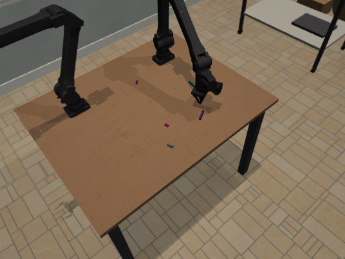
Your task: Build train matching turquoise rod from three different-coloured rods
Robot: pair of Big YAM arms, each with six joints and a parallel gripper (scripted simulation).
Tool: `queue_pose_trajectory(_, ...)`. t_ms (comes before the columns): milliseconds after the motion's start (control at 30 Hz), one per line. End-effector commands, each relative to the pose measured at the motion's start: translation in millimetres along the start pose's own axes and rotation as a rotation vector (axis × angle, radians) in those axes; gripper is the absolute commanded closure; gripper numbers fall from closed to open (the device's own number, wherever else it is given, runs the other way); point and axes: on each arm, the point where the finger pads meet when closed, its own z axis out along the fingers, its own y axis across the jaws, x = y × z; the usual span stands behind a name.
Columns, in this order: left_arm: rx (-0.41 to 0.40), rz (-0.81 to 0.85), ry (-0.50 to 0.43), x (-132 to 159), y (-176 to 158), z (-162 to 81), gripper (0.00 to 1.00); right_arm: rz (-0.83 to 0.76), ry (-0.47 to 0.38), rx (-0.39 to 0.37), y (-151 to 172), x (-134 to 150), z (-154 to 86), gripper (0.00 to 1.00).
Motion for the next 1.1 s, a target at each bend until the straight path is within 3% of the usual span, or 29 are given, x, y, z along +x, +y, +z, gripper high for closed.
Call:
queue_pose_trajectory(0,-0.012,0.0,0.018,5.4,-1.0,12.5,0.77,0.012,-0.035,0.019,-9.1,-11.5,-4.3,0.0)
queue_pose_trajectory(767,-0.012,0.0,0.018,5.4,-1.0,12.5,0.77,0.012,-0.035,0.019,-9.1,-11.5,-4.3,0.0)
queue_pose_trajectory(800,-0.012,0.0,0.018,5.4,-1.0,12.5,0.96,0.012,-0.035,0.019,-9.1,-11.5,-4.3,0.0)
queue_pose_trajectory(1067,-0.012,0.0,0.018,5.4,-1.0,12.5,0.96,0.012,-0.035,0.019,-9.1,-11.5,-4.3,0.0)
